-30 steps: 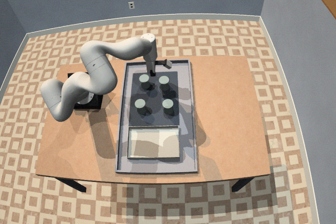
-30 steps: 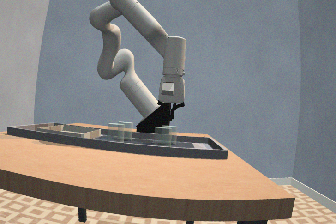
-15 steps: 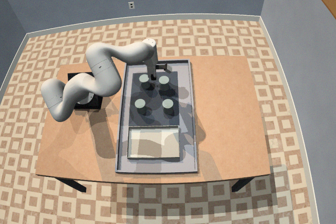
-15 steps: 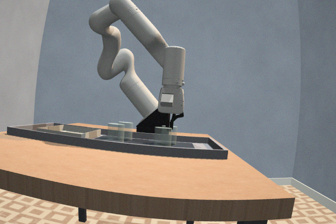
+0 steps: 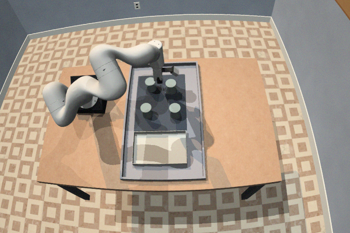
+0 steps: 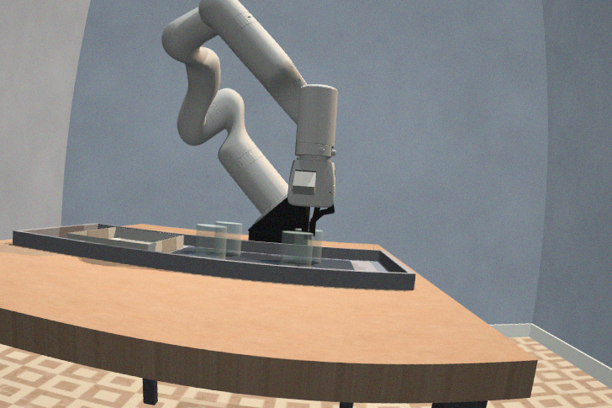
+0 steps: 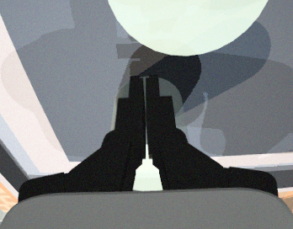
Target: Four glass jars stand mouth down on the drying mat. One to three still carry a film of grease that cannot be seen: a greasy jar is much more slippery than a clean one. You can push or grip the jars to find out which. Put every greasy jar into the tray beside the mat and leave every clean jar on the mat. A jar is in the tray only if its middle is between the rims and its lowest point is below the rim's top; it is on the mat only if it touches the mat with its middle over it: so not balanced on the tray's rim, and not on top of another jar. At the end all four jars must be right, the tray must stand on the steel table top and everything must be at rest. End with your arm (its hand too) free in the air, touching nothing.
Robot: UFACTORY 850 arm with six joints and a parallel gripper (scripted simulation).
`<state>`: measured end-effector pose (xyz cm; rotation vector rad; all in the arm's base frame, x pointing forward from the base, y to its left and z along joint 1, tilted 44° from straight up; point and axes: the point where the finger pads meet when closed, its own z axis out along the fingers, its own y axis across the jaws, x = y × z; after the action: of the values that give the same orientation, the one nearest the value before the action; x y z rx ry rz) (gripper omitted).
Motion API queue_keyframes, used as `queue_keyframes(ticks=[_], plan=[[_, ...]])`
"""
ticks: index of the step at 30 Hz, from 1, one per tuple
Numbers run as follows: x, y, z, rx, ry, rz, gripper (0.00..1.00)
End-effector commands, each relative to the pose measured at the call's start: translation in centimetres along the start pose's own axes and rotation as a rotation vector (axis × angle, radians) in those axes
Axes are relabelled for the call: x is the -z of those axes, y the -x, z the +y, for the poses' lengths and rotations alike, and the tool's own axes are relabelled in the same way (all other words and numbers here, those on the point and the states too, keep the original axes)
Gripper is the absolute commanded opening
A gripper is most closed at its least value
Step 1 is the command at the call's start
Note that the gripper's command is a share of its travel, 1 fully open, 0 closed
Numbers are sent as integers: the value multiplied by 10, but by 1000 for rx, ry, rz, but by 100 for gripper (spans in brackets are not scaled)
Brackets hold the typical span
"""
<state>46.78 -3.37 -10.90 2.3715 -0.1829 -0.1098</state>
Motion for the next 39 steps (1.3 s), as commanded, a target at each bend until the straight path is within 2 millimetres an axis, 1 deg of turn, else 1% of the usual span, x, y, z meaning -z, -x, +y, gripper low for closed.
queue_keyframes(ticks=[1, 39], plan=[[1, 0, 0, -1, -1, 1, 0], [1, 4, 0, -1, -1, 1, 0]])
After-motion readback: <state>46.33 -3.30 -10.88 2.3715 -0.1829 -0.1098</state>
